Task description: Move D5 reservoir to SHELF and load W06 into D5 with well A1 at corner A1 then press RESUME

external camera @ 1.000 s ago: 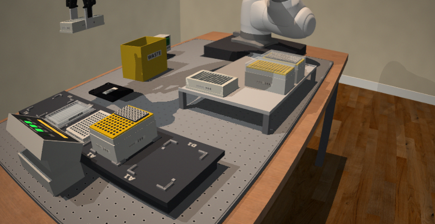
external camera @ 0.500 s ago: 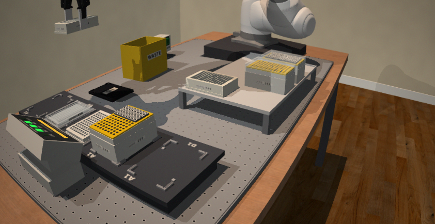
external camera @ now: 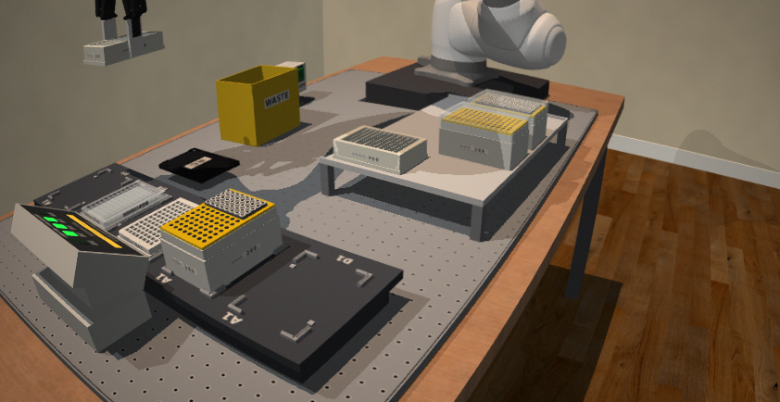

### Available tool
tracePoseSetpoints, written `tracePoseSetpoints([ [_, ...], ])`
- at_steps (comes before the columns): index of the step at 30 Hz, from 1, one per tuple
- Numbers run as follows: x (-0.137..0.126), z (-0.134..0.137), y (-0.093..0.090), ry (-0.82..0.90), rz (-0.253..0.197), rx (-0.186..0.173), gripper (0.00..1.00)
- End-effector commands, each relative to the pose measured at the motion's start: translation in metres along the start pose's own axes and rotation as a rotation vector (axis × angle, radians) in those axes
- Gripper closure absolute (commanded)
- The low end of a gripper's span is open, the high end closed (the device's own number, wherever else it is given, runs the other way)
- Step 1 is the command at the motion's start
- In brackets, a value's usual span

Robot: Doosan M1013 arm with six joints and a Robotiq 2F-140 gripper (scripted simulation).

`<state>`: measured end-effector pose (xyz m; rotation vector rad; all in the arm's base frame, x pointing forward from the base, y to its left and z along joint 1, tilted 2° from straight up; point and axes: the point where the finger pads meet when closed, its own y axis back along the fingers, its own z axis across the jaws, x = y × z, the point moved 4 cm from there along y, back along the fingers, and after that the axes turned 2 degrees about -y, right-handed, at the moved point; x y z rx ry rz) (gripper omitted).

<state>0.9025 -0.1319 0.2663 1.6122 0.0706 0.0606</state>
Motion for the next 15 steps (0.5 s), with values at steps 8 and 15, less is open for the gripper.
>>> tracePoseSetpoints([
  [8,0.017,-0.001,0.000,0.000,0.000,0.000,1.00],
  [15,0.034,-0.002,0.000,0.000,0.000,0.000,1.00],
])
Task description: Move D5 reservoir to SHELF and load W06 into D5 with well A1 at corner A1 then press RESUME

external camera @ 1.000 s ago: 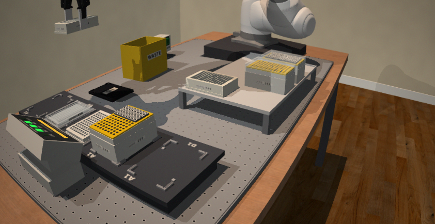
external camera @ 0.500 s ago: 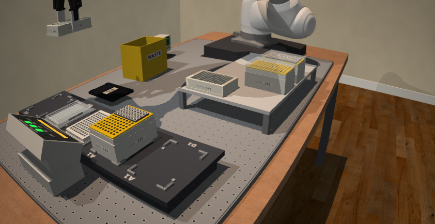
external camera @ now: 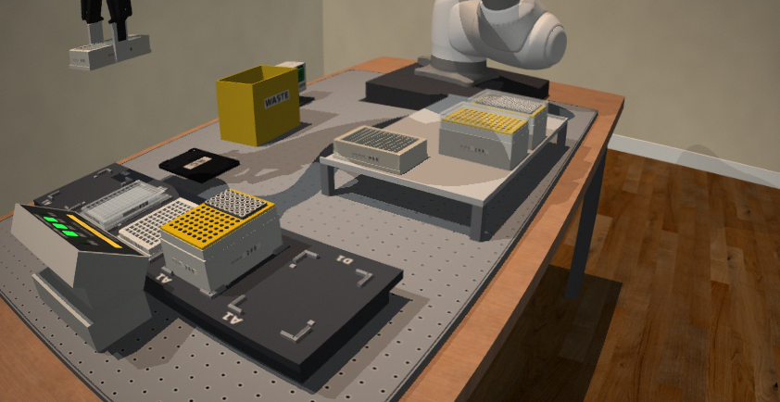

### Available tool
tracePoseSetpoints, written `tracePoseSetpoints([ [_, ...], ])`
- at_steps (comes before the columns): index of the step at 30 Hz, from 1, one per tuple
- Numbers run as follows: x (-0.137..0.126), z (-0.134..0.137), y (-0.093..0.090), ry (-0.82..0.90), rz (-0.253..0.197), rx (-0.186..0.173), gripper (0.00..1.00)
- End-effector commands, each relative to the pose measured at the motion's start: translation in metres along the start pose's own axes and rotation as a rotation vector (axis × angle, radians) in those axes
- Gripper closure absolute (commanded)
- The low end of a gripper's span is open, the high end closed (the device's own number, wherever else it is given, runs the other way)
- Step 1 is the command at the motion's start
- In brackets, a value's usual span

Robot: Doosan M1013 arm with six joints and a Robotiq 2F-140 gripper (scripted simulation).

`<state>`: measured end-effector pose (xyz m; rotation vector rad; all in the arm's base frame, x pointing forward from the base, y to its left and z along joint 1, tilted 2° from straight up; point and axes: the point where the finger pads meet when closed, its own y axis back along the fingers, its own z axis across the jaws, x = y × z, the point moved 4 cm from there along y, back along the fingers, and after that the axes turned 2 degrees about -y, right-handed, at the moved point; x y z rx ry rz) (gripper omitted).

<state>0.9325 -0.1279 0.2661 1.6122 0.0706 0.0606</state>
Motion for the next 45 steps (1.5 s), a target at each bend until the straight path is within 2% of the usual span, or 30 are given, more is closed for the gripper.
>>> tracePoseSetpoints([
  [1,0.006,0.000,0.000,0.000,0.000,0.000,1.00],
  [40,0.087,-0.004,0.000,0.000,0.000,0.000,1.00],
  [45,0.087,-0.004,0.000,0.000,0.000,0.000,1.00],
])
